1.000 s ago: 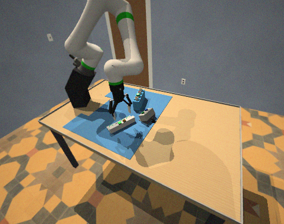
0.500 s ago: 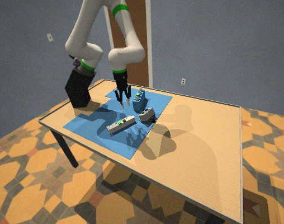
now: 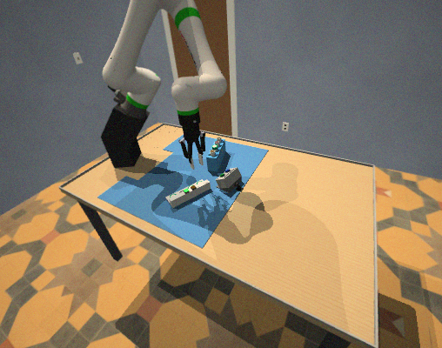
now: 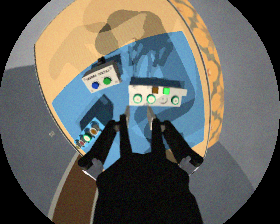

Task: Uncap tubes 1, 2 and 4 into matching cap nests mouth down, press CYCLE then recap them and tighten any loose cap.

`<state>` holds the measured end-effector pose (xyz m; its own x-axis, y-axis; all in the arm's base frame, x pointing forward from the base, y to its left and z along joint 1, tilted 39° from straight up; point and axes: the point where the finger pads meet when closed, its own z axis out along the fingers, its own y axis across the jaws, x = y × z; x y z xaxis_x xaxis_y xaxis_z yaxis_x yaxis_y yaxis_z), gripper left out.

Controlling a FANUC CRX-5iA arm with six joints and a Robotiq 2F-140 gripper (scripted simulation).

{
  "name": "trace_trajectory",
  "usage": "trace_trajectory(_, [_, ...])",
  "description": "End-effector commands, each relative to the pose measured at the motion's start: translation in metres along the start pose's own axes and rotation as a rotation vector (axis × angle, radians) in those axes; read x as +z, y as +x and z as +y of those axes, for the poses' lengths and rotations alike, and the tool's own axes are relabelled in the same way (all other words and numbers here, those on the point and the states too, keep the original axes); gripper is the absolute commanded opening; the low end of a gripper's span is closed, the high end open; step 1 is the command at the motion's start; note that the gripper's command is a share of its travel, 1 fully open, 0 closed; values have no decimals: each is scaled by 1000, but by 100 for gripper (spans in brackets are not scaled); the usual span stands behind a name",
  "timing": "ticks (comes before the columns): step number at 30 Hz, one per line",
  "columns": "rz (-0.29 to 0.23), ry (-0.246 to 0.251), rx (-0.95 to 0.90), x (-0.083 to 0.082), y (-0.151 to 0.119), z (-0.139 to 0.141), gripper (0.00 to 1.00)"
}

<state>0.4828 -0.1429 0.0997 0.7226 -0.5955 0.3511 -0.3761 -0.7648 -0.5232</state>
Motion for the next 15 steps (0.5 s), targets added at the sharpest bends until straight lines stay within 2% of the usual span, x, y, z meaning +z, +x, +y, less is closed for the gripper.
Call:
trace_trajectory(1, [1, 0, 0, 18, 1, 0, 29])
trace_trajectory(8, [1, 0, 0, 53, 1, 0, 29])
trace_trajectory(10, [1, 0, 0, 53, 1, 0, 29])
trace_trajectory(15, [1, 0, 0, 78, 1, 0, 29])
